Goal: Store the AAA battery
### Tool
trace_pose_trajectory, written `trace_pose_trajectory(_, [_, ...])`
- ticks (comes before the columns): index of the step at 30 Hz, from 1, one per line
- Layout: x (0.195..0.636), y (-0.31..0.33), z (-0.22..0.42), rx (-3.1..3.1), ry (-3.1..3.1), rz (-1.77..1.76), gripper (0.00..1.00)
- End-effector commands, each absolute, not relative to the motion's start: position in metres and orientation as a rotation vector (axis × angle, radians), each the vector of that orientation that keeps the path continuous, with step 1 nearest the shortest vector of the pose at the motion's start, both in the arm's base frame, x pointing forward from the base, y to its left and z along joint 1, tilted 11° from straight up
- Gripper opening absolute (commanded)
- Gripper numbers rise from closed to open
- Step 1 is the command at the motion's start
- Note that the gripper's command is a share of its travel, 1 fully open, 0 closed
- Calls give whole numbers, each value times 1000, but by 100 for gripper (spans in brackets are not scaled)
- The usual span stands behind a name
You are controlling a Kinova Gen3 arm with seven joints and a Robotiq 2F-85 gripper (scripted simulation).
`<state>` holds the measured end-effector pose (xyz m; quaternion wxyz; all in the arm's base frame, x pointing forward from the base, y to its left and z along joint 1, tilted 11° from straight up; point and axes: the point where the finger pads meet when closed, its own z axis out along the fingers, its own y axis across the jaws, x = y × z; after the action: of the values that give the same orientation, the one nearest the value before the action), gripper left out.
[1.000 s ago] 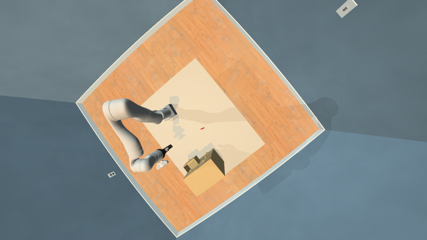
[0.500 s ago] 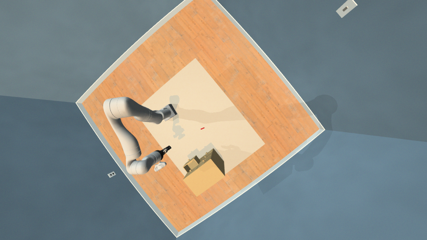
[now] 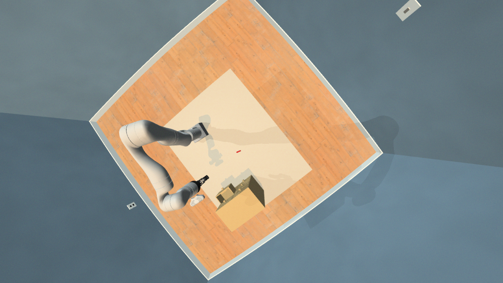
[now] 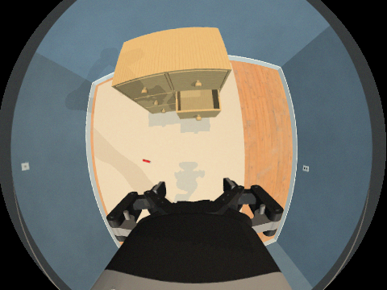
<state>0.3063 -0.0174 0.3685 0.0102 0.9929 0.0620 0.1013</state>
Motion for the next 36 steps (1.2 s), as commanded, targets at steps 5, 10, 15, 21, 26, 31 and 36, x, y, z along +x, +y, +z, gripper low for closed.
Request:
trace_pose_trajectory(5, [334, -6, 372, 3103, 183, 303, 100])
trace_pose_trajectory(10, [347, 4, 375, 3104, 183, 295, 100])
trace_pose_trajectory(15, [351, 6, 376, 3103, 183, 299, 100])
trace_pose_trajectory(21, [351, 6, 376, 3103, 182, 300, 100])
trace_pose_trajectory(26, [352, 6, 375, 3103, 178, 303, 100])
trace_pose_trajectory(31, [354, 6, 375, 3103, 167, 313, 100])
trace_pose_trajectory(36, [356, 6, 374, 3105, 147, 315, 100])
